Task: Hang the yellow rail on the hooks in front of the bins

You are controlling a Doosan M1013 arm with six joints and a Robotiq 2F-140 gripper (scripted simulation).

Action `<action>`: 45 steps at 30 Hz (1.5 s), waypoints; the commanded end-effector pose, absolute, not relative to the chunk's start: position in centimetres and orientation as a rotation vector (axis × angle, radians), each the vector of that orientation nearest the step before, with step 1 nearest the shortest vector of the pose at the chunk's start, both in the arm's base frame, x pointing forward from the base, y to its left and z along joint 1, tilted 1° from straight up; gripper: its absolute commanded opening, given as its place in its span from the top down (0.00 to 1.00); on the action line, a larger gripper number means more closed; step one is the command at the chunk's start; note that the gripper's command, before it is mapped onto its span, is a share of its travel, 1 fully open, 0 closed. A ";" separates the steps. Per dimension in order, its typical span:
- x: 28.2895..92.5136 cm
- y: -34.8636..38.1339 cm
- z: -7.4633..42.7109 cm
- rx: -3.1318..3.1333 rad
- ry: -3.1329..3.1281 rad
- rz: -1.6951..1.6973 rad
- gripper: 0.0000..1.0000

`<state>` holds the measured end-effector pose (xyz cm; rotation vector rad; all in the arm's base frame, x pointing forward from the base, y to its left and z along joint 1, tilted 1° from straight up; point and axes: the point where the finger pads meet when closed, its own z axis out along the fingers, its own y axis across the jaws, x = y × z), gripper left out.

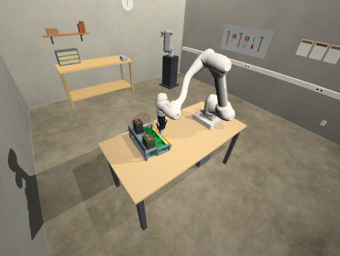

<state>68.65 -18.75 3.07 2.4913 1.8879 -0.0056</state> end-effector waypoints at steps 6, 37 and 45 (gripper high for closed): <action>68.7 -18.8 3.0 2.491 1.888 -0.005 0.90; 68.7 -18.8 2.9 2.491 1.888 -0.005 0.63; 68.7 -18.8 2.9 2.491 1.888 -0.005 0.63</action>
